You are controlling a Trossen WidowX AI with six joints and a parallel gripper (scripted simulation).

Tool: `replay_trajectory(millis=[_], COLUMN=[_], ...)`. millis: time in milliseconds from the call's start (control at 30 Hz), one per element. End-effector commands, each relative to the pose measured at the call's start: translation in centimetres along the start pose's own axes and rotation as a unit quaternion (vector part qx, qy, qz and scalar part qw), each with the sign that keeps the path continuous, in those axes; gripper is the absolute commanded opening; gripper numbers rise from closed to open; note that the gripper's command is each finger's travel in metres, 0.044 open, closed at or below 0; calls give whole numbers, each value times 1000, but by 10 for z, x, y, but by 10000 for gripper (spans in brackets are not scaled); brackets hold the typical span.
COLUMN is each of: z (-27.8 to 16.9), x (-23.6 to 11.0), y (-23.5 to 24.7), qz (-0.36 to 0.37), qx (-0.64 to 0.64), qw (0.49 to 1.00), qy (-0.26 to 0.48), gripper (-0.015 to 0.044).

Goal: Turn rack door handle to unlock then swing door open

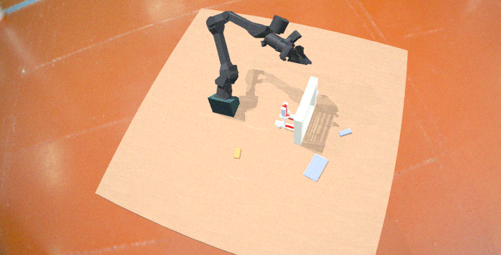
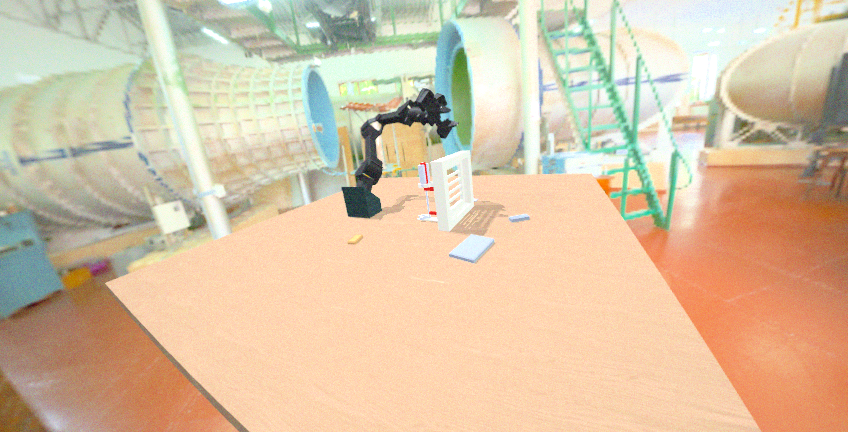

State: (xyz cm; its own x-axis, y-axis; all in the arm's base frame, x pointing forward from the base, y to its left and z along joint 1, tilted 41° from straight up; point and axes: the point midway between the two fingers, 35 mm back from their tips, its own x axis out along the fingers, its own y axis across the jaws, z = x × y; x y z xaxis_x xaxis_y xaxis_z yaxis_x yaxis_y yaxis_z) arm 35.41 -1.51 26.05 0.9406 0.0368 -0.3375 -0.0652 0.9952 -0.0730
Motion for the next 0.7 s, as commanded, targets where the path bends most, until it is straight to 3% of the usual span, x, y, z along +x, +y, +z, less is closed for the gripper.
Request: replay_trajectory(millis=[0, 667], z=[-13, -89], x=[13, 42], y=[-6, -31], qz=[11, 99], qx=[-9, 12], qw=[998, 952], qy=[53, 288], gripper=[296, 296])
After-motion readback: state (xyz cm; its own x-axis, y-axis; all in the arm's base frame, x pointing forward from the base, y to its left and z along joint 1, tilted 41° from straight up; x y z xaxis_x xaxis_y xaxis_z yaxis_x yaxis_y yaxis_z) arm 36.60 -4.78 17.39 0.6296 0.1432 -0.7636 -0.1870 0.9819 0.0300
